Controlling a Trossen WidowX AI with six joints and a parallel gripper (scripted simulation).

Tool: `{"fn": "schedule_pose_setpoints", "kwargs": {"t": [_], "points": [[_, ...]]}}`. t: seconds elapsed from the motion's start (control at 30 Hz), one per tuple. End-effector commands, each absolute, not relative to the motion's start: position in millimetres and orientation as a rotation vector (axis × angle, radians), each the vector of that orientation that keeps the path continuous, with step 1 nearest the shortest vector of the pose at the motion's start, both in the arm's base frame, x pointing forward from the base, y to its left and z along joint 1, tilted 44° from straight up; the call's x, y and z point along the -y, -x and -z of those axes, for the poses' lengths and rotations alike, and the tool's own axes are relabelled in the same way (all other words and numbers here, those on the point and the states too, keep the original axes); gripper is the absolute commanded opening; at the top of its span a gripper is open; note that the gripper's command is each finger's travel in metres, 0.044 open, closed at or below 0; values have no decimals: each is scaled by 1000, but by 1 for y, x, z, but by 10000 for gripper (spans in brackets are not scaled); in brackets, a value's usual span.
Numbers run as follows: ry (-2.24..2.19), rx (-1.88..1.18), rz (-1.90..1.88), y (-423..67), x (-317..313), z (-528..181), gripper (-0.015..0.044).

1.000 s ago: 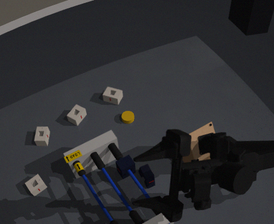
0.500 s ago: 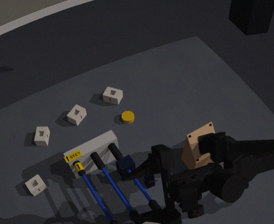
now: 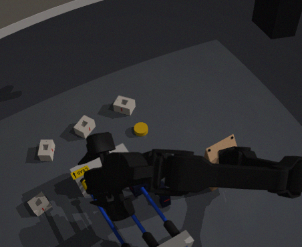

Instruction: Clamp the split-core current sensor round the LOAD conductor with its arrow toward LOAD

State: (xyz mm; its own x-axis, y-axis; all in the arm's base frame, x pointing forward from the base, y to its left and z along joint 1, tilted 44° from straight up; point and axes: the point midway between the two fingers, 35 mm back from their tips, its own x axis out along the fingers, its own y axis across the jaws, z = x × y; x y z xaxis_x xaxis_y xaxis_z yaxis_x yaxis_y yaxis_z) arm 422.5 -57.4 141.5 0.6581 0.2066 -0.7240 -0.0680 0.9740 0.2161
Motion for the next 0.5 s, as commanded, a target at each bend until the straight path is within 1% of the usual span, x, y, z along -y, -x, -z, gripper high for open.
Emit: {"fn": "schedule_pose_setpoints", "kwargs": {"t": [0.0,0.3,0.47], "points": [[-312,-1015,-205,-427,76,-94,440],[-694,-1299,-299,-416,105,-2,440],[-727,-1315,-305,-414,107,4,440]]}}
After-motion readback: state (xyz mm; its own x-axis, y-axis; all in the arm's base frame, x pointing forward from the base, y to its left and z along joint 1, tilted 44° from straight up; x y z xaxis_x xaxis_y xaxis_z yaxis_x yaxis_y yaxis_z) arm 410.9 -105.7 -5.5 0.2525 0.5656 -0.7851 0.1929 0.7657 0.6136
